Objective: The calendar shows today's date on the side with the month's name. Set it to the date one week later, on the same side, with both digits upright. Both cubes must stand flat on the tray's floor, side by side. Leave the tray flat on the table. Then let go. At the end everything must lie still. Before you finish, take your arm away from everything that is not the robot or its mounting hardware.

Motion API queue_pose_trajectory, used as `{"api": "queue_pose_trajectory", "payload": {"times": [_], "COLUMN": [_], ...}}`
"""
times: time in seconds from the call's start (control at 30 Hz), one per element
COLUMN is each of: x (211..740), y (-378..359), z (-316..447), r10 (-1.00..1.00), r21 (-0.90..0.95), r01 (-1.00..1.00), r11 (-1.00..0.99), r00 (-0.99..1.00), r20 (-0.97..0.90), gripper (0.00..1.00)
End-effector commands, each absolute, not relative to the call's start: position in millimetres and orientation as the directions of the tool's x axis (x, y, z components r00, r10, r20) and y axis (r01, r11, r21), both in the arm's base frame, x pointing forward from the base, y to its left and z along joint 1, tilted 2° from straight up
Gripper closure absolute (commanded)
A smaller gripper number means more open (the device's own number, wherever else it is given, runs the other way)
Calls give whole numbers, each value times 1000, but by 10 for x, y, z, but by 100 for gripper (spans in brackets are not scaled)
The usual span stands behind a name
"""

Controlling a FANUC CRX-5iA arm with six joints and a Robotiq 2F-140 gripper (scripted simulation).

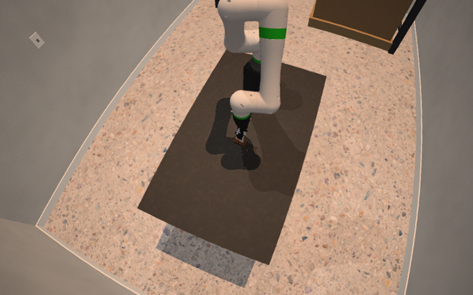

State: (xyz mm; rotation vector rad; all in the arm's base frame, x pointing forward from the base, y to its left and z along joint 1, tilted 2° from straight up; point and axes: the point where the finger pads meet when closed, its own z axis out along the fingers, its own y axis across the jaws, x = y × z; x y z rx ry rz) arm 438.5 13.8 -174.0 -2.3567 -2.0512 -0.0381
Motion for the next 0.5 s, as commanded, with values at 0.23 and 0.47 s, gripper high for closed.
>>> {"api": "queue_pose_trajectory", "payload": {"times": [0.23,0.47], "x": [4387,4388], "y": [139,141], "z": [-1786,-1848], "r10": [990,990], "r21": [4,4], "r01": [990,990], "r11": [-138,-138], "r00": [138,138], "r20": [30,30], "gripper": [83,83]}}
